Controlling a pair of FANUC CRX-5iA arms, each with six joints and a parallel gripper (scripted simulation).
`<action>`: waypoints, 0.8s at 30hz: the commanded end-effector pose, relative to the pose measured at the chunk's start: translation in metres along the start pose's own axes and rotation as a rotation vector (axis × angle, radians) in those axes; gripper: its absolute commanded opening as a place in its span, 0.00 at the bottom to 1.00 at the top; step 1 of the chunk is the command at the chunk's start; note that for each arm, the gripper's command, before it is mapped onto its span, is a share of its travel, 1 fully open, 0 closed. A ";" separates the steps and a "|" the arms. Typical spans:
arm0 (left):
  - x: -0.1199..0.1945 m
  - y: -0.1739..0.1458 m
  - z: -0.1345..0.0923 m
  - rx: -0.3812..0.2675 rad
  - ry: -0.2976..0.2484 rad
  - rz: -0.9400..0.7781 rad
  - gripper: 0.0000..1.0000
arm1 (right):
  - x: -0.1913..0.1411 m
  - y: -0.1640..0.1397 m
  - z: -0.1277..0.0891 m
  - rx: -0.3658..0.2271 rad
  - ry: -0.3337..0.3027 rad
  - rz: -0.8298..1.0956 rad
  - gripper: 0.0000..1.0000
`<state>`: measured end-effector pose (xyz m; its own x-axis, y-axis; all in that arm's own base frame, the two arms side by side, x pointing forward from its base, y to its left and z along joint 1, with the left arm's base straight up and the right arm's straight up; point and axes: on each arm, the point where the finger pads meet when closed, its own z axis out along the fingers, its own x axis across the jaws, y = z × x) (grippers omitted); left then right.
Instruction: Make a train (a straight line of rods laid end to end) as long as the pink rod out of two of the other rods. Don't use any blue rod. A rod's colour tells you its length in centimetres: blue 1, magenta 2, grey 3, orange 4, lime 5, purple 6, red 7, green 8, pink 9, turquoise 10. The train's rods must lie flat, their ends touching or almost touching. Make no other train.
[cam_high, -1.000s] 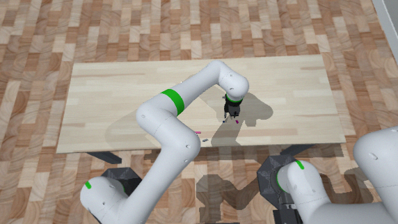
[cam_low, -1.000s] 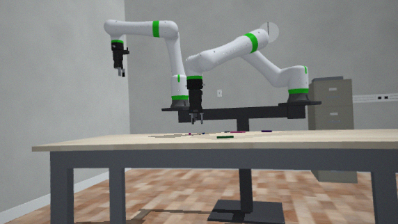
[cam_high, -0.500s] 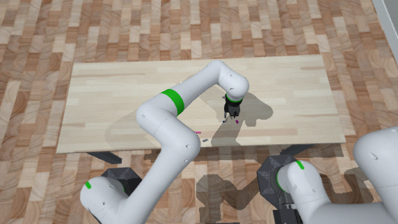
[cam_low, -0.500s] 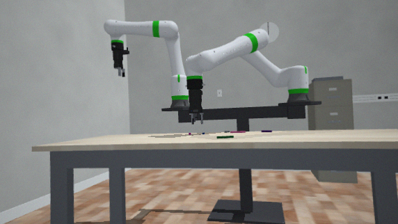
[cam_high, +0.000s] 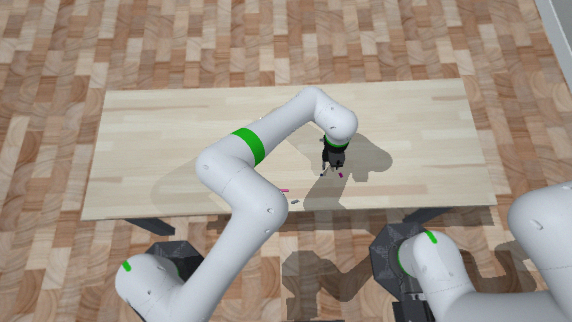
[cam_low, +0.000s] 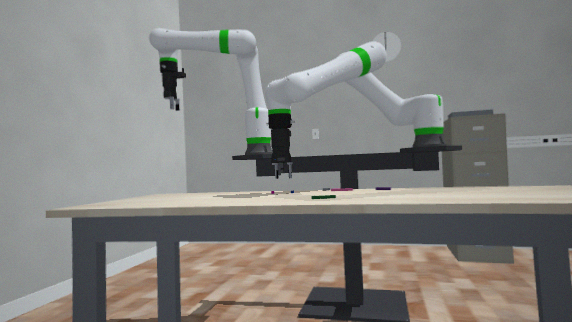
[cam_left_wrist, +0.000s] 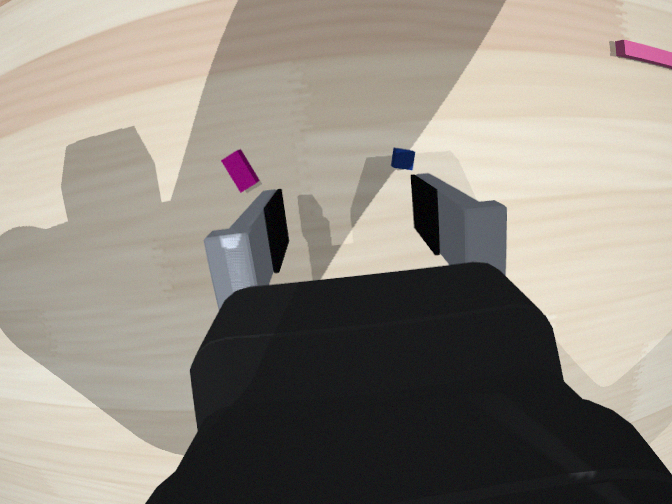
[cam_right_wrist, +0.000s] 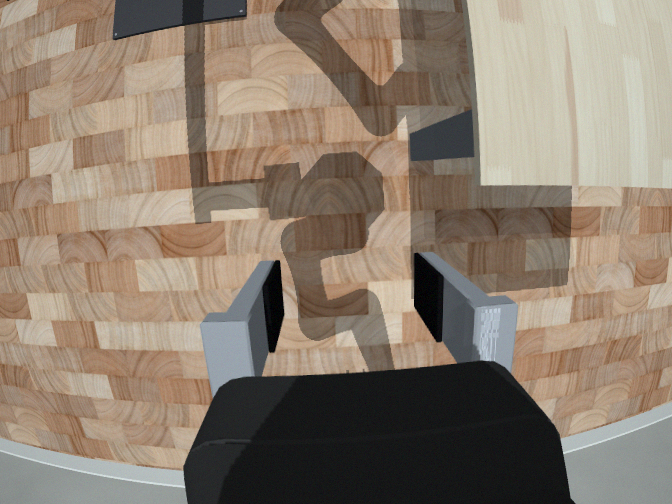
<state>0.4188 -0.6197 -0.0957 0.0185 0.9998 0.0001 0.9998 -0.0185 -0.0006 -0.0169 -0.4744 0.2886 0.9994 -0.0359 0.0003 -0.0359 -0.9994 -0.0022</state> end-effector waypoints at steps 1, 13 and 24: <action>-0.001 0.001 -0.002 -0.002 -0.003 0.000 1.00 | 0.000 0.000 -0.001 -0.002 0.000 0.000 1.00; -0.001 0.001 -0.002 -0.002 -0.003 0.000 1.00 | 0.000 0.000 -0.001 -0.002 0.000 0.000 1.00; 0.016 -0.016 -0.003 -0.002 -0.002 0.000 1.00 | 0.000 0.000 -0.001 -0.002 0.000 0.000 1.00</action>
<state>0.4161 -0.6170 -0.0957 0.0185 0.9998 0.0008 0.9998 -0.0185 -0.0011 -0.0169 -0.4744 0.2886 0.9994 -0.0359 0.0003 -0.0359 -0.9994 -0.0022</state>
